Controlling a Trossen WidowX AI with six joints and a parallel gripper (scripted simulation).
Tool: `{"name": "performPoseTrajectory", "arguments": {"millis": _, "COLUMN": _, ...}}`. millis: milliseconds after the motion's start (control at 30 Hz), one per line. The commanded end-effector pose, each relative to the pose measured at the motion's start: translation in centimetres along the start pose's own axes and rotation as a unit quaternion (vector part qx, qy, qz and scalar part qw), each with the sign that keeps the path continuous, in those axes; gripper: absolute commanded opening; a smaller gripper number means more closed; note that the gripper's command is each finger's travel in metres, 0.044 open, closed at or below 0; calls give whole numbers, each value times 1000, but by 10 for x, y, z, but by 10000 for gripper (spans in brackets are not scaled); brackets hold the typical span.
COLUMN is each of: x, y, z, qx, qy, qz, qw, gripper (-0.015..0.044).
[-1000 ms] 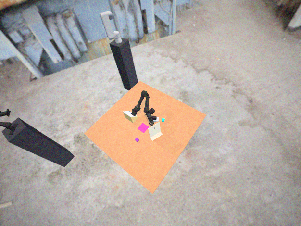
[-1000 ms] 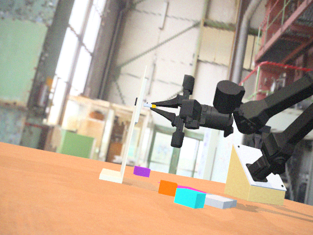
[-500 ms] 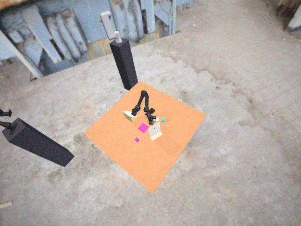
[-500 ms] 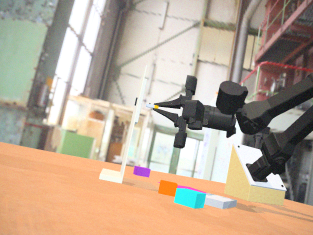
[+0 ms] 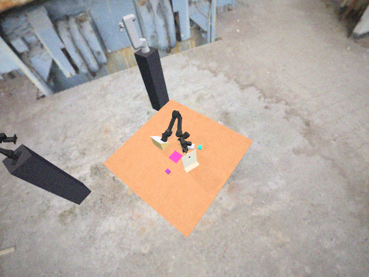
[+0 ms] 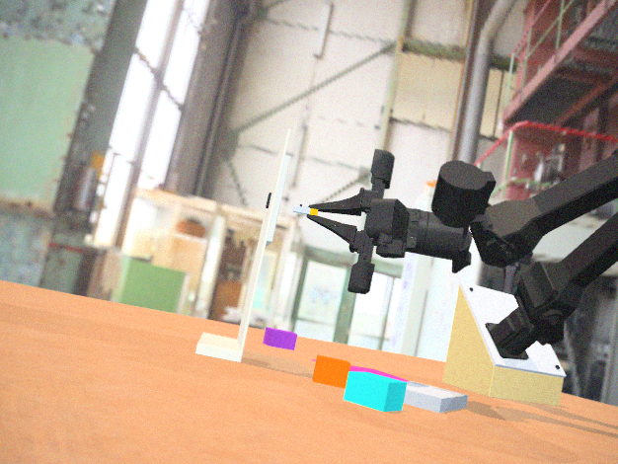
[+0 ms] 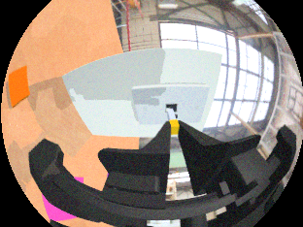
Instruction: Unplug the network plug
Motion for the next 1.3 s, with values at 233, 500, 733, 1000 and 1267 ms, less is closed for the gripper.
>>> {"name": "performPoseTrajectory", "arguments": {"millis": 233, "x": -5, "y": 0, "z": -1, "qx": 2, "qy": 3, "qz": -1, "qw": 1000, "gripper": 0}}
{"name": "performPoseTrajectory", "arguments": {"millis": 500, "x": -9, "y": 0, "z": -2, "qx": 2, "qy": 3, "qz": -1, "qw": 1000, "gripper": 0}}
{"name": "performPoseTrajectory", "arguments": {"millis": 733, "x": -12, "y": 0, "z": -2, "qx": 2, "qy": 3, "qz": 0, "qw": 1000, "gripper": 0}}
{"name": "performPoseTrajectory", "arguments": {"millis": 1000, "x": -15, "y": 0, "z": -2, "qx": 2, "qy": 3, "qz": 0, "qw": 1000, "gripper": 0}}
{"name": "performPoseTrajectory", "arguments": {"millis": 1267, "x": -19, "y": 0, "z": -2, "qx": 2, "qy": 3, "qz": 0, "qw": 1000, "gripper": 0}}
Point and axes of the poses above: the point midway between the two fingers, 35 mm back from their tips, its own x axis out along the fingers, its own y axis across the jaws, z = x × y, the point moved 5 cm from there along -x, back along the fingers
